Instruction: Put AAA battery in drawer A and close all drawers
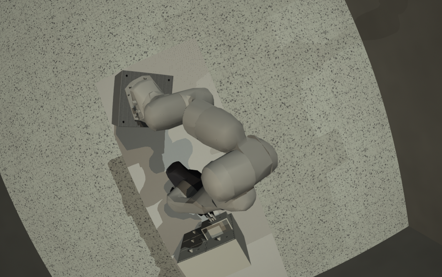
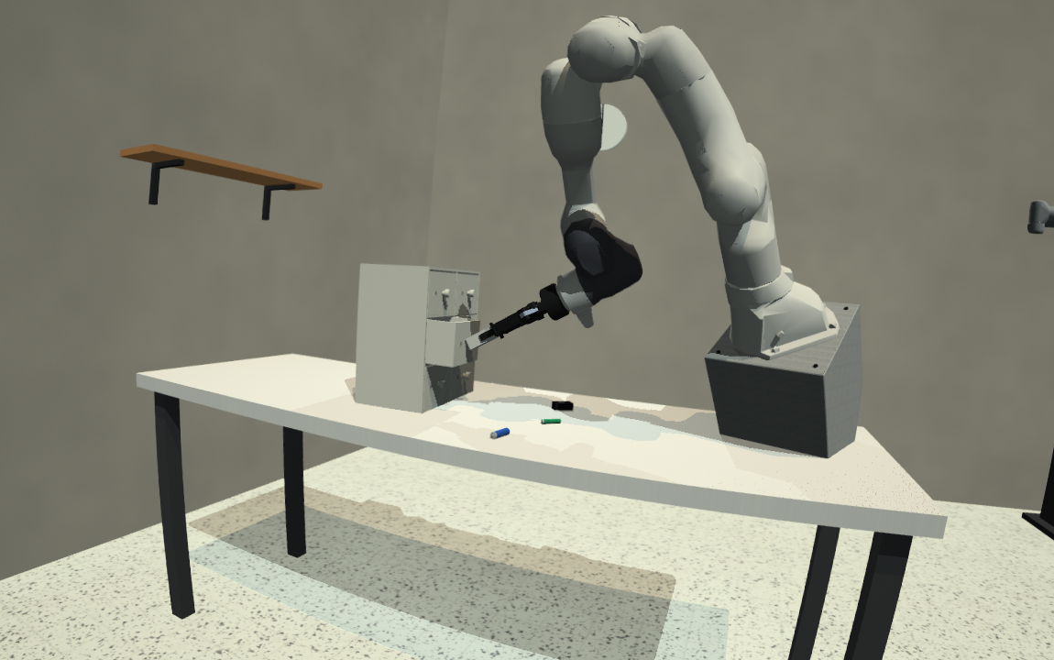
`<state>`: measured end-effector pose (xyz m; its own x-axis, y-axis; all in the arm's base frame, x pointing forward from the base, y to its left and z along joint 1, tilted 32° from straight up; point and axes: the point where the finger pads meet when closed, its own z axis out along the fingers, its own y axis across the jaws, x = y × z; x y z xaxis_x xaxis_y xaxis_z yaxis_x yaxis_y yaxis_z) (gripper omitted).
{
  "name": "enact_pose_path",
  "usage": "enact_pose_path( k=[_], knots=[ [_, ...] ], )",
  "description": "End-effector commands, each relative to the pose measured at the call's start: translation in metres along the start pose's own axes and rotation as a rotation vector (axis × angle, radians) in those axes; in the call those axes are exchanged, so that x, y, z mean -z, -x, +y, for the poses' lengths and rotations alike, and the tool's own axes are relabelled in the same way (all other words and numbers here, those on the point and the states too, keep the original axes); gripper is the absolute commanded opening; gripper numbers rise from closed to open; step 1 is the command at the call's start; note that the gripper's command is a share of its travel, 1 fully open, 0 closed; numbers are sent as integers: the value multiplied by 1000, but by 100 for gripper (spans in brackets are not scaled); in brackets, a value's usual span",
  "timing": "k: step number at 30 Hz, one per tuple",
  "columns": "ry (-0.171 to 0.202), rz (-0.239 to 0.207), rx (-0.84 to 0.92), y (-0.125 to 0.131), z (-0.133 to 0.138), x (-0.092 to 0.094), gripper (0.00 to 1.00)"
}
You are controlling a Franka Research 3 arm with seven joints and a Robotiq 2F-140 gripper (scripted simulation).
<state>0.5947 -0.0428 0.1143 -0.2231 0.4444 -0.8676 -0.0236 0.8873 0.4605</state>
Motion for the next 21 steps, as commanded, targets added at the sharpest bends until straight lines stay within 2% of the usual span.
enact_pose_path(
  k=[1, 8, 15, 21],
  knots=[
    [1, 1, 5, 0, 0, 1, 8],
    [1, 1, 5, 0, 0, 1, 10],
    [1, 1, 5, 0, 0, 1, 20],
    [1, 1, 5, 0, 0, 1, 20]
  ],
)
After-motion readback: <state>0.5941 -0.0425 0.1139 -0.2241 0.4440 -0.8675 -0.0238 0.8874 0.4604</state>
